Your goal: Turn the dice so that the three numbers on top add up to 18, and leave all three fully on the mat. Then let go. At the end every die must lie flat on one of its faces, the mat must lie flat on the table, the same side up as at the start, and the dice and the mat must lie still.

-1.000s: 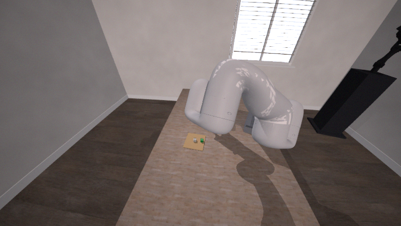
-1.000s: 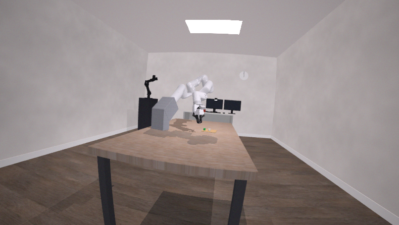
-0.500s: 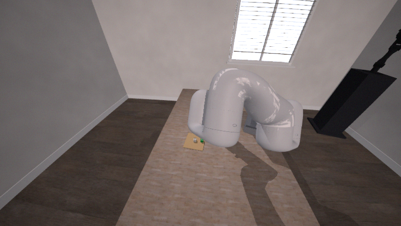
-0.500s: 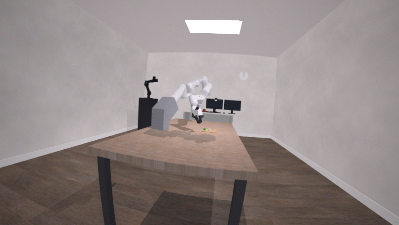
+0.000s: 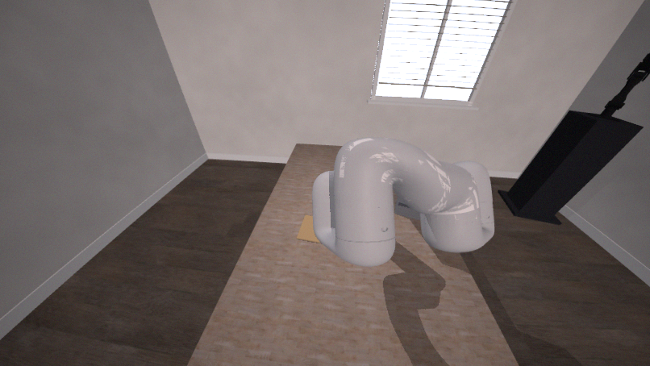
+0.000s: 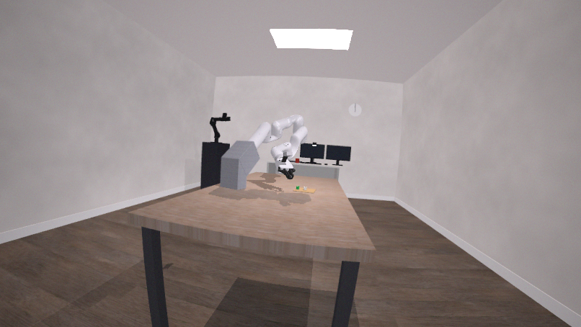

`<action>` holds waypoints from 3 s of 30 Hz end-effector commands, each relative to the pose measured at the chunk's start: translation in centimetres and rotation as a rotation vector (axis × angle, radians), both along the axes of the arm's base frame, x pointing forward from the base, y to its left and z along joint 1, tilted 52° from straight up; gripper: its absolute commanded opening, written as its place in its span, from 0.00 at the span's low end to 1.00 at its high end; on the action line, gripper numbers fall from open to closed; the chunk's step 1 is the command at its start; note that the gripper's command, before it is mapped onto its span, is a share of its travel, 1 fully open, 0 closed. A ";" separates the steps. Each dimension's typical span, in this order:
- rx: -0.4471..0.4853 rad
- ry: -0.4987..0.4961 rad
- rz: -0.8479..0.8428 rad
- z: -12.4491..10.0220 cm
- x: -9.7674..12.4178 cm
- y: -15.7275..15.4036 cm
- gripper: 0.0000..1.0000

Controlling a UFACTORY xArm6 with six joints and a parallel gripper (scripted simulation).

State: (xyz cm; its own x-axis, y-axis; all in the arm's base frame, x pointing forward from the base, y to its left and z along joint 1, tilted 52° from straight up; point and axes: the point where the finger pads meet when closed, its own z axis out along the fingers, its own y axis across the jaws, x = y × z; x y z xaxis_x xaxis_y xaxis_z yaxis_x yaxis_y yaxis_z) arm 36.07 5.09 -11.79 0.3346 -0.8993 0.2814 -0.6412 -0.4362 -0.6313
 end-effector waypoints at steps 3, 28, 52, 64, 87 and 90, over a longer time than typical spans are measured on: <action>-0.038 -0.032 -0.039 0.0 0.1 0.2 0.15; -0.038 -0.032 -0.040 -3.1 0.5 4.3 0.15; -0.038 -0.032 -0.040 -4.6 0.7 6.2 0.15; -0.038 -0.032 -0.040 -4.6 0.7 6.2 0.15; -0.038 -0.032 -0.040 -4.7 0.7 6.3 0.15; -0.038 -0.032 -0.040 -4.8 0.7 6.4 0.15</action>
